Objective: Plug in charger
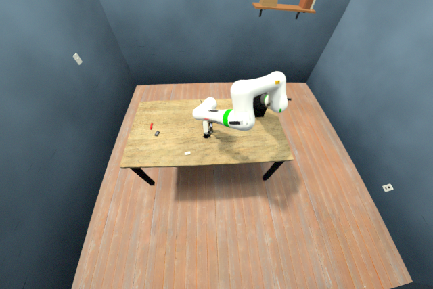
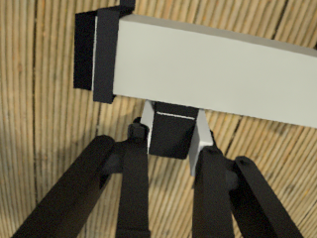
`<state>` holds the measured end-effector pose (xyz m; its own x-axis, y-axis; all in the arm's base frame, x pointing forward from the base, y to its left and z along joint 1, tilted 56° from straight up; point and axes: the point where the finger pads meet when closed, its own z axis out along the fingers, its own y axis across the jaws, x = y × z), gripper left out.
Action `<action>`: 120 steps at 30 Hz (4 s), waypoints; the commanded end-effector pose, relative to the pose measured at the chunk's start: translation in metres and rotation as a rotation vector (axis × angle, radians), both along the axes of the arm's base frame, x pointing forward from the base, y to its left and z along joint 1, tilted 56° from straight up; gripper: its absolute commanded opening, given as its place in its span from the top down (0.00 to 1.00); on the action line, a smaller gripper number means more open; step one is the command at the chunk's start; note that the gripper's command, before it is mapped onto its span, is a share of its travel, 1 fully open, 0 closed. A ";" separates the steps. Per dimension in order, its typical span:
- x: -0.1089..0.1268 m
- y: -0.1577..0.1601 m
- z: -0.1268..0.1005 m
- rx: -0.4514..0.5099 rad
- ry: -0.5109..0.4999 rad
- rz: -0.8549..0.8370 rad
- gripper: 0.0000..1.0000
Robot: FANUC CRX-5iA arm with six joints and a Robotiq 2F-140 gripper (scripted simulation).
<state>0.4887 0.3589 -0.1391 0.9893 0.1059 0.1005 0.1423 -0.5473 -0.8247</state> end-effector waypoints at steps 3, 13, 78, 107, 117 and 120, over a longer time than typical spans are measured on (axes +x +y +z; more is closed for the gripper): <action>0.002 -0.001 0.001 0.000 -0.003 -0.003 0.90; 0.002 -0.001 0.001 0.000 -0.003 -0.003 0.90; 0.002 -0.010 0.007 0.000 -0.003 -0.003 0.62; 0.004 -0.045 0.030 0.000 -0.003 -0.003 0.62; 0.004 -0.050 0.033 0.000 -0.003 -0.003 0.62; 0.004 -0.050 0.034 0.000 -0.003 -0.003 0.62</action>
